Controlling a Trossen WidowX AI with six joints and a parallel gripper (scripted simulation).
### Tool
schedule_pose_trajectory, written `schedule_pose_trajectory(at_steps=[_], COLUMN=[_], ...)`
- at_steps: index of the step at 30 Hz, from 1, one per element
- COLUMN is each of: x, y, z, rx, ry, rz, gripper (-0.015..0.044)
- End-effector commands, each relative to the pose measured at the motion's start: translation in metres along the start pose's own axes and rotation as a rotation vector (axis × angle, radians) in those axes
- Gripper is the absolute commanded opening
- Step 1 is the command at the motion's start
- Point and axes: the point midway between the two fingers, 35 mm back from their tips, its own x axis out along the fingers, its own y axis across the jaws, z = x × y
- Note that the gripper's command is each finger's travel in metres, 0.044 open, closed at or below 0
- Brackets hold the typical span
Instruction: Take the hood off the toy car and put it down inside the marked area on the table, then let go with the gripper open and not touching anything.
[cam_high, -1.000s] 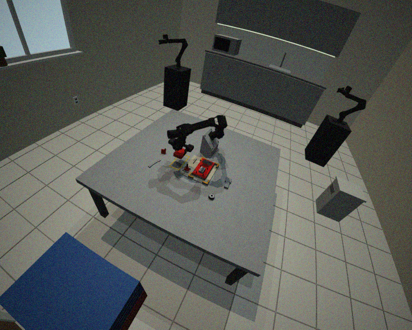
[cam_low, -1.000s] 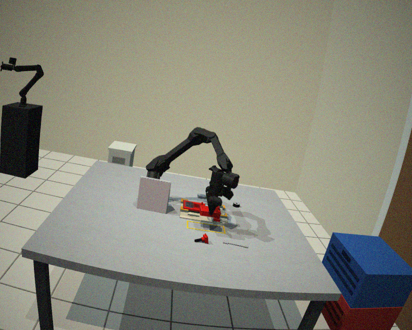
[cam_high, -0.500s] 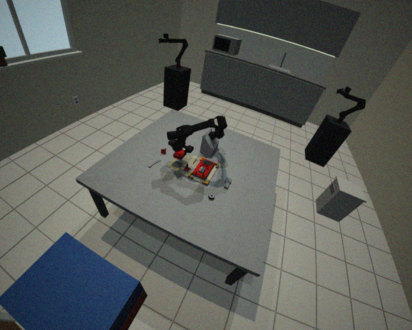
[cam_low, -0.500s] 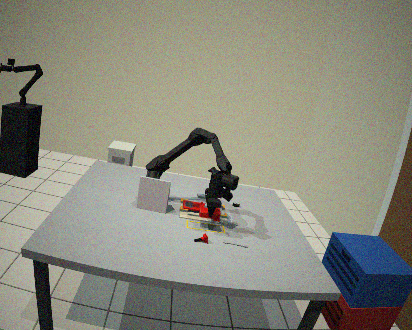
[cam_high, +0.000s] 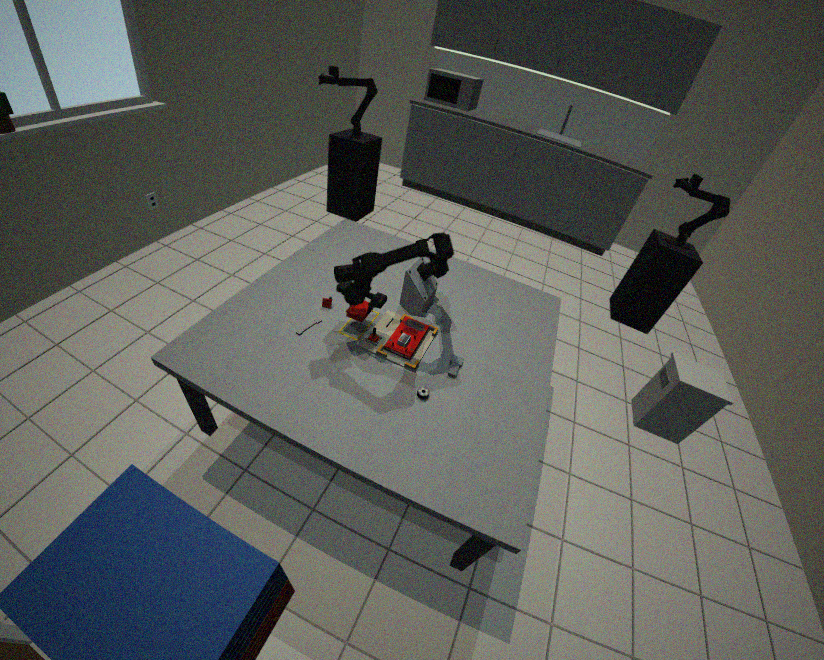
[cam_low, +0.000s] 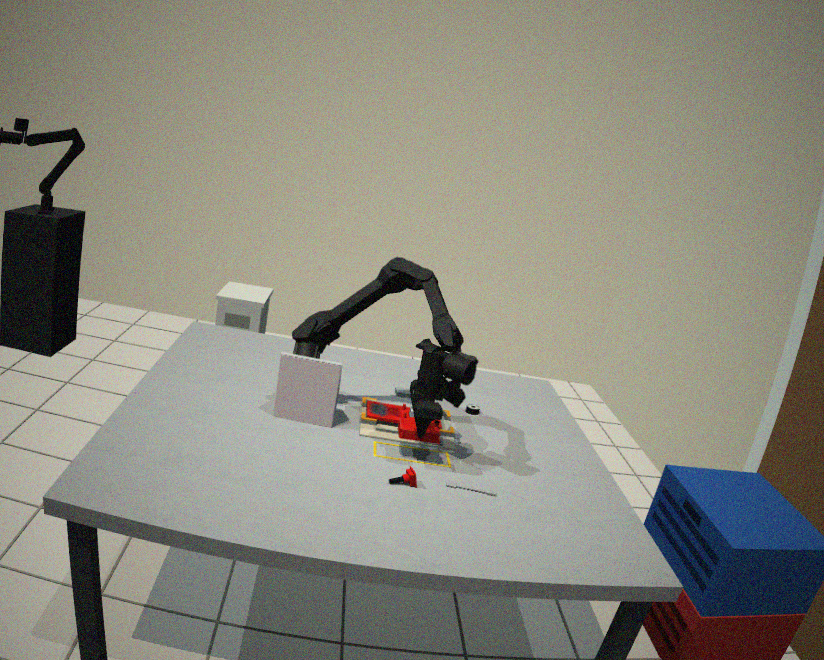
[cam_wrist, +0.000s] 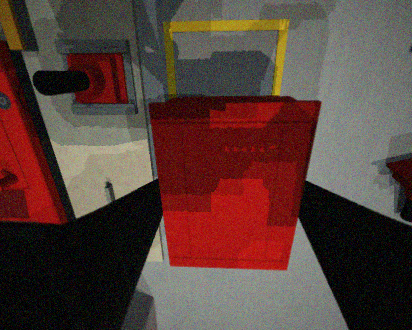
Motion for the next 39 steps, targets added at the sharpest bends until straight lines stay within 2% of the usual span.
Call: schedule_pose_trajectory(at_steps=[1, 39], x=[0.003, 0.027], y=[0.001, 0.002], z=[-0.001, -0.003], rx=[0.008, 0.008], ry=[0.0, 0.0], rz=[0.005, 0.008], gripper=[0.0, 0.0])
